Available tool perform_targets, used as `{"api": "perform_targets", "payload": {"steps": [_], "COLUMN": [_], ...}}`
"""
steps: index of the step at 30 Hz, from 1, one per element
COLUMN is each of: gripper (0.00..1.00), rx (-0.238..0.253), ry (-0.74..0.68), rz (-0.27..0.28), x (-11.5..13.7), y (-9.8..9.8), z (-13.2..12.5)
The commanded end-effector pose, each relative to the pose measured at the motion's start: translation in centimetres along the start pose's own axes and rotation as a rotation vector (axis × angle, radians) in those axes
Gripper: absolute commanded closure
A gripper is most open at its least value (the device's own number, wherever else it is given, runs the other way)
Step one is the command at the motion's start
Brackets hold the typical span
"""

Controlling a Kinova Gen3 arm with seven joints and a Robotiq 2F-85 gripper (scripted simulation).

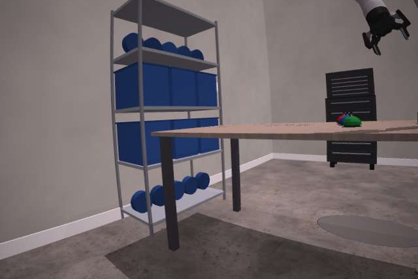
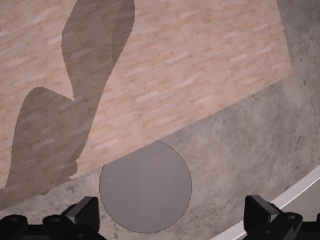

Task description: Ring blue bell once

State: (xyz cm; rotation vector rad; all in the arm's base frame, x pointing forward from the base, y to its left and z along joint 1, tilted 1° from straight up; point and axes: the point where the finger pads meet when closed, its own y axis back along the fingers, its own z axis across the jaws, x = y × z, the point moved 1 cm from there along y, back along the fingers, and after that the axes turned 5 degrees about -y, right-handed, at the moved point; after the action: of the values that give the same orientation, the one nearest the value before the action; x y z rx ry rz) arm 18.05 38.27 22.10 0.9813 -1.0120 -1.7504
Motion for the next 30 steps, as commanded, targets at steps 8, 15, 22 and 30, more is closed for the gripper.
{"api": "perform_targets", "payload": {"steps": [8, 15, 22, 30], "gripper": [0.0, 0.0, 0.0, 0.0], "rx": [0.001, 0.001, 0.01, 0.057], "ry": [0.001, 0.001, 0.012, 0.061], "rz": [-0.001, -0.001, -0.001, 0.0], "x": [0.0, 0.0, 0.1, 0.8], "y": [0.1, 0.1, 0.1, 0.5], "z": [0.0, 0.0, -0.6, -4.5]}}
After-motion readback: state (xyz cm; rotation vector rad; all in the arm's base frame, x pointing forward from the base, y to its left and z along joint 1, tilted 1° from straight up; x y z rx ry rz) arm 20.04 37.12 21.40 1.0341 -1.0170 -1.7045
